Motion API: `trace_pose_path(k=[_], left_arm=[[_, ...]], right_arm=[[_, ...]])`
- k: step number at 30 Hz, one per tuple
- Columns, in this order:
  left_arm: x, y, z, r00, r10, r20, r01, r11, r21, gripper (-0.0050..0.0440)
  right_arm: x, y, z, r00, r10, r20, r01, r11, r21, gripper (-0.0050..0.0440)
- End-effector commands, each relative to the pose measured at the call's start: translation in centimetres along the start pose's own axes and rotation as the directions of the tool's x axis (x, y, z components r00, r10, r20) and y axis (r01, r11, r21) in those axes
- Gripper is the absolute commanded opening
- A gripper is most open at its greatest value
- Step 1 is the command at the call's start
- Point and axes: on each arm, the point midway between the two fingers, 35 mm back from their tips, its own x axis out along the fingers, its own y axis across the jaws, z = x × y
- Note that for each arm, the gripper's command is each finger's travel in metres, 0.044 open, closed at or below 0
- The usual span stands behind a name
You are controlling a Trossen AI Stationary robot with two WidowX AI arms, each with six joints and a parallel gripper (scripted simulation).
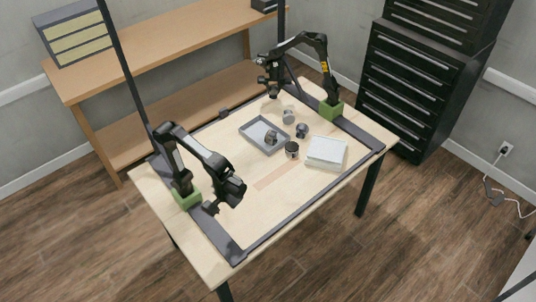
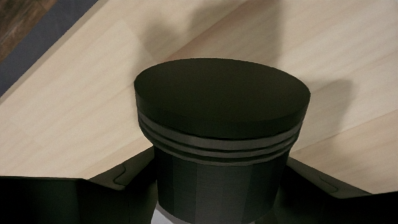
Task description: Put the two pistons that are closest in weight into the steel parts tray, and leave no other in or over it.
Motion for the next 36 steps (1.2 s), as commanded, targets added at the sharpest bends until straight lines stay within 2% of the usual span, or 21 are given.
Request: trace_pose_path(k=[1, 12, 14, 23, 25, 36], left_arm=[[-2.6, 1.4, -0.2, 0.998, 0.063, 0.026, -0.062, 0.998, -0.016, 0.0158], [-3.5, 1.5, -0.3, 0.997, 0.066, 0.030, -0.065, 0.998, -0.017, 0.0158], [-2.8, 0.4, -1.4, 0.999, 0.039, 0.019, -0.038, 0.997, -0.074, 0.0158], [-2.6, -2.1, -5.1, 1.000, 0.010, 0.013, -0.006, 0.952, -0.306, 0.0158], [-2.6, -2.1, -5.1, 1.000, 0.010, 0.013, -0.006, 0.952, -0.306, 0.0158], [-2.3, -5.0, -9.7, 1.000, -0.025, 0.014, 0.029, 0.824, -0.566, 0.0158]], right_arm=[[-0.9, 0.1, 0.5, 0.999, 0.003, 0.033, -0.003, 1.000, -0.006, 0.0400], [-0.9, 0.1, 0.5, 0.999, 0.003, 0.033, -0.003, 1.000, -0.006, 0.0400], [-0.9, 0.1, 0.5, 0.999, 0.003, 0.033, -0.003, 1.000, -0.006, 0.0400], [-0.9, 0.1, 0.5, 0.999, 0.003, 0.033, -0.003, 1.000, -0.006, 0.0400], [-0.9, 0.1, 0.5, 0.999, 0.003, 0.033, -0.003, 1.000, -0.006, 0.0400], [-0.9, 0.1, 0.5, 0.999, 0.003, 0.033, -0.003, 1.000, -0.006, 0.0400]])
